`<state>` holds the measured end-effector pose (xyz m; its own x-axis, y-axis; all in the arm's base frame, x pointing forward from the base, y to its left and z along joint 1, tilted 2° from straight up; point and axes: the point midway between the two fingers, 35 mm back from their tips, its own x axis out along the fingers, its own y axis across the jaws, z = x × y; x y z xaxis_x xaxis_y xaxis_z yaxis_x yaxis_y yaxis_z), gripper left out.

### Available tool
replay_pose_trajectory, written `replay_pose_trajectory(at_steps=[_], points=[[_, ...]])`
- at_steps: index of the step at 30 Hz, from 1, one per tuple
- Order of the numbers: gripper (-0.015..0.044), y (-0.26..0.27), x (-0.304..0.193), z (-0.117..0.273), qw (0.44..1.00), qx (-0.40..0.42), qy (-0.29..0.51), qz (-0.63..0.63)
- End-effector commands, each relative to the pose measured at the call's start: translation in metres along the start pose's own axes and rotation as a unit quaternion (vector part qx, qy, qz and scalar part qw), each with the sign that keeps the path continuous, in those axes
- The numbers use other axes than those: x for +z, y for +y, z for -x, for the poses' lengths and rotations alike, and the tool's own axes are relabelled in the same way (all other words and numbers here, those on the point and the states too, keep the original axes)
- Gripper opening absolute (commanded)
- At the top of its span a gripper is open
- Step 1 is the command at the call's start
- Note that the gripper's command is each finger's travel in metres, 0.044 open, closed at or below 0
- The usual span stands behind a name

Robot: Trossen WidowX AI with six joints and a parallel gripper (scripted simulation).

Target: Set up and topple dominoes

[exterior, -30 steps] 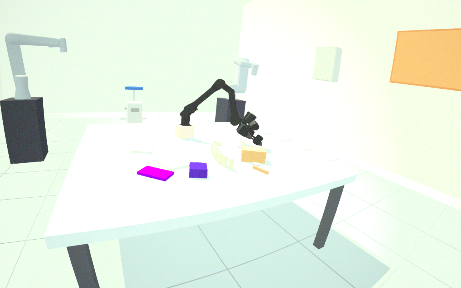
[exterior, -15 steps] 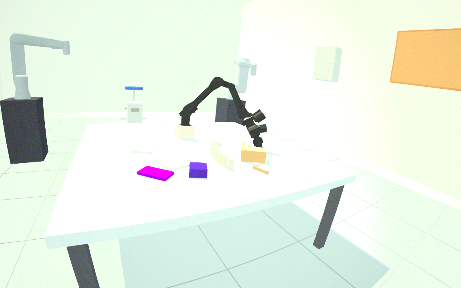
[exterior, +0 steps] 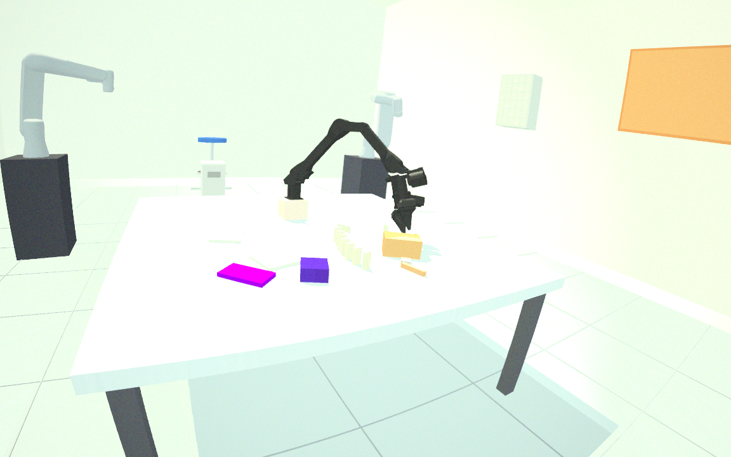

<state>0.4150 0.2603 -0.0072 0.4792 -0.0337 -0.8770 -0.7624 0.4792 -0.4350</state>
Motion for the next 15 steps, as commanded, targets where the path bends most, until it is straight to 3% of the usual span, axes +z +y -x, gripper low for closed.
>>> replay_pose_trajectory(at_steps=[1, 7, 15], points=[[0.0440, -0.011, -0.031, 0.063, 0.980, 0.181, 0.055, 0.066], [0.0440, -0.008, -0.047, 0.086, 0.965, 0.239, 0.078, 0.078], [0.0440, -0.008, -0.047, 0.086, 0.964, 0.241, 0.079, 0.078]])
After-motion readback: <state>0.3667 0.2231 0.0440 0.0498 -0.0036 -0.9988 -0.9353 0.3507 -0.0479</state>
